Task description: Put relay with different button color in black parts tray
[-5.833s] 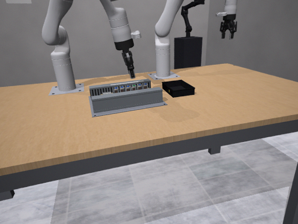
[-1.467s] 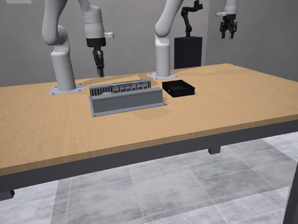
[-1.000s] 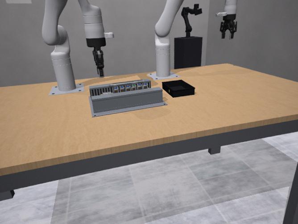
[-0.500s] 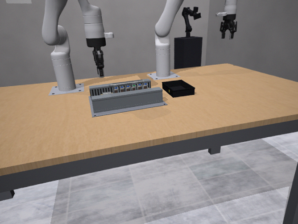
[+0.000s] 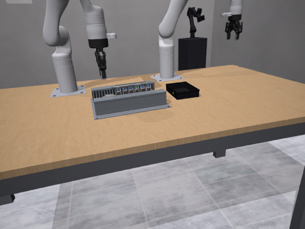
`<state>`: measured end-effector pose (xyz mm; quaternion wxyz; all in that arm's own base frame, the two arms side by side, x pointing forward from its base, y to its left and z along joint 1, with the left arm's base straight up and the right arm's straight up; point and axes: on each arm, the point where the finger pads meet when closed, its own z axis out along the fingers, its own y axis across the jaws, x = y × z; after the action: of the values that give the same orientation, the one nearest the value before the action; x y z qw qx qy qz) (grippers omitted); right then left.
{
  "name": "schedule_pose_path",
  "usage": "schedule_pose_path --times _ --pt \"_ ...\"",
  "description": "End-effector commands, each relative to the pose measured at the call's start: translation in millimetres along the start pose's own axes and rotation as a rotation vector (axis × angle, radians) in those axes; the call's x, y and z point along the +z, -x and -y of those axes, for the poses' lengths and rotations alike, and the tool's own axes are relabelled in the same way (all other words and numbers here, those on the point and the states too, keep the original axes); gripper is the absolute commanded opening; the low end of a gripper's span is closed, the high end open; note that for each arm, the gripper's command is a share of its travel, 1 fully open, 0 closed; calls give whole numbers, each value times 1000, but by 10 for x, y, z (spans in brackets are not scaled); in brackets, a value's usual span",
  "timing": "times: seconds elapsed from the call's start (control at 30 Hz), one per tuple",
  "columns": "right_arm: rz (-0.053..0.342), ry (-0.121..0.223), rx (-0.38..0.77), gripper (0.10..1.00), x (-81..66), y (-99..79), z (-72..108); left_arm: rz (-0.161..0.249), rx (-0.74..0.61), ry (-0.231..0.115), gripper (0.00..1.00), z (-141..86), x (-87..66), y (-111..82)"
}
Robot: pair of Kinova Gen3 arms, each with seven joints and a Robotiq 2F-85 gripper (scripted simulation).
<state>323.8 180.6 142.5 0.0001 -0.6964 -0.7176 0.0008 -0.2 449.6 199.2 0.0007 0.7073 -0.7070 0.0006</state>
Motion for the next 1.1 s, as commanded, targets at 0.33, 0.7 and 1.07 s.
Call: schedule_pose_path --times 0.33,0.7,1.07 --pt "-1 1 0 651 -1 -100 -5 2 0 0 1000 0 -8 4" --pt "-1 1 0 651 21 -612 -10 2 0 0 1000 0 -8 4" --pt "-1 1 0 651 48 -1223 -16 2 0 0 1000 0 -8 4"
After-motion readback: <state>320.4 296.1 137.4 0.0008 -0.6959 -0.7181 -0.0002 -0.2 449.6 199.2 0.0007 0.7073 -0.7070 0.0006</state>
